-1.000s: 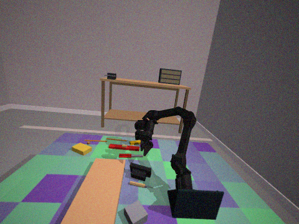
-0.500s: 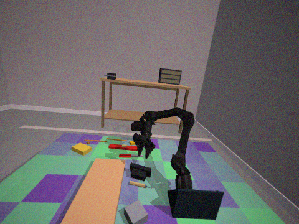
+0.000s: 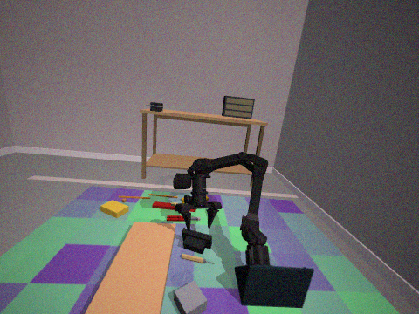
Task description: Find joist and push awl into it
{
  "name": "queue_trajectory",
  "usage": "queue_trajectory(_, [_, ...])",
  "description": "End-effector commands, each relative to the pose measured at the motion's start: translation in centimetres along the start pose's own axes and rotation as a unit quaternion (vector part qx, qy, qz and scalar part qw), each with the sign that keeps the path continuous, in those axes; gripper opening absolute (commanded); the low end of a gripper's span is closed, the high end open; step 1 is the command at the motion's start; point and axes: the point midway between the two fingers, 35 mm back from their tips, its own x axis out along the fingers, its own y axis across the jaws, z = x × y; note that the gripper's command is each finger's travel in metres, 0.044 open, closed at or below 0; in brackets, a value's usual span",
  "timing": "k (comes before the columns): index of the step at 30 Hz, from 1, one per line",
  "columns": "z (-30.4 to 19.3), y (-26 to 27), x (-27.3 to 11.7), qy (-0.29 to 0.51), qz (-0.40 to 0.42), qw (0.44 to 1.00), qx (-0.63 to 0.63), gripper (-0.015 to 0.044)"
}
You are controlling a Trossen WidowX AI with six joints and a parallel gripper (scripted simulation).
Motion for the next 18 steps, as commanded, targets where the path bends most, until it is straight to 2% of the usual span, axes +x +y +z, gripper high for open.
queue_trajectory(1, [-1.4, 1.8, 2.8, -0.173, -0.063, 0.951, 0.249, 0.044])
queue_trajectory(9, [-1.9, 2.8, 2.9, -0.267, -0.004, 0.886, 0.38, 0.044])
queue_trajectory(18, [-1.9, 2.9, 2.9, -0.272, 0.002, 0.88, 0.39, 0.044])
